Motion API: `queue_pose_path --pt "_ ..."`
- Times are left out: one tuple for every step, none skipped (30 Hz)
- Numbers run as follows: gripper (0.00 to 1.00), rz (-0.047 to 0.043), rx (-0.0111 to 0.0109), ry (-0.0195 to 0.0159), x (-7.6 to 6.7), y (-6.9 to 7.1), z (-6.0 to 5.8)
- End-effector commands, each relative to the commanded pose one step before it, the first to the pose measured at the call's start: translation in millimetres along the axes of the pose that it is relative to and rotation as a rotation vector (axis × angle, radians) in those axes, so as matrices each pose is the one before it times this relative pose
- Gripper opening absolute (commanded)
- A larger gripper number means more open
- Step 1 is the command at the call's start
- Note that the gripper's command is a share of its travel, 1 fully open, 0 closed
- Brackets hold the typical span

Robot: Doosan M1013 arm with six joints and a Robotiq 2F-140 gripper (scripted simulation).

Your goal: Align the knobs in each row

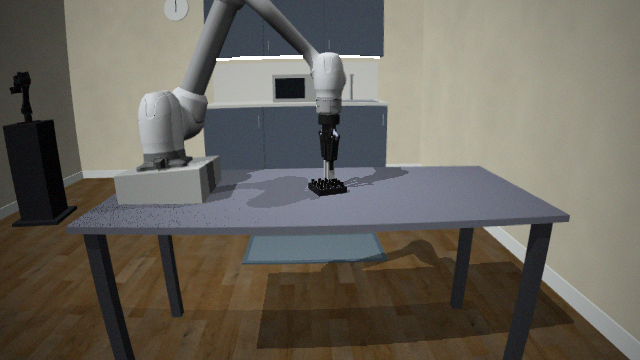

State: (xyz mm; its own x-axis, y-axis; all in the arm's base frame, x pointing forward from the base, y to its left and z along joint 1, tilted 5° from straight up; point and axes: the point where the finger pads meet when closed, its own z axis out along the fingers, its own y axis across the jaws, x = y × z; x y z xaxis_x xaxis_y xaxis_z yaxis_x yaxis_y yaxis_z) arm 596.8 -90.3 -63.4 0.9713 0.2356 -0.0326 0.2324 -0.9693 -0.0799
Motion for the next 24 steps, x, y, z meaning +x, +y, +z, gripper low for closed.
queue_pose_path --pt "0.12 -0.00003 0.00013 0.00021 0.03 -0.04 0.83" --pt "0.12 0.00000 0.00000 0.00000 0.00 0.00 0.50" --pt "0.12 0.00000 0.00000 0.00000 0.00 0.00 0.58" --pt "0.12 0.00000 0.00000 0.00000 0.00 0.00 0.66" --pt "0.12 0.00000 0.00000 0.00000 0.00 0.00 0.73" --pt "0.12 0.00000 0.00000 0.00000 -0.01 0.00 0.79" --pt "0.12 0.00000 0.00000 0.00000 0.00 0.00 0.83" --pt "0.12 0.00000 0.00000 0.00000 0.00 0.00 0.00" --pt "0.12 0.00000 0.00000 0.00000 0.00 0.00 0.00" --pt "0.12 0.00000 0.00000 0.00000 0.00 0.00 0.86" --pt "0.12 0.00000 0.00000 0.00000 0.00 0.00 0.87" --pt "0.12 0.00000 0.00000 0.00000 0.00 0.00 0.87" --pt "0.12 0.00000 0.00000 0.00000 0.00 0.00 0.86" --pt "0.12 0.00000 0.00000 0.00000 0.00 0.00 0.82" --pt "0.12 0.00000 0.00000 0.00000 0.00 0.00 0.77" --pt "0.12 0.00000 0.00000 0.00000 0.00 0.00 0.72" --pt "0.12 0.00000 0.00000 0.00000 0.00 0.00 0.65" --pt "0.12 0.00000 0.00000 0.00000 0.00 0.00 0.57" --pt "0.12 0.00000 0.00000 0.00000 0.00 0.00 0.49" --pt "0.12 0.00000 0.00000 0.00000 0.00 0.00 0.40" --pt "0.12 0.00000 0.00000 0.00000 0.00 0.00 0.31" --pt "0.12 0.00000 0.00000 0.00000 0.00 0.00 0.23" --pt "0.12 0.00000 0.00000 0.00000 0.00 0.00 0.15" --pt "0.12 0.00000 0.00000 0.00000 0.00 0.00 0.08"
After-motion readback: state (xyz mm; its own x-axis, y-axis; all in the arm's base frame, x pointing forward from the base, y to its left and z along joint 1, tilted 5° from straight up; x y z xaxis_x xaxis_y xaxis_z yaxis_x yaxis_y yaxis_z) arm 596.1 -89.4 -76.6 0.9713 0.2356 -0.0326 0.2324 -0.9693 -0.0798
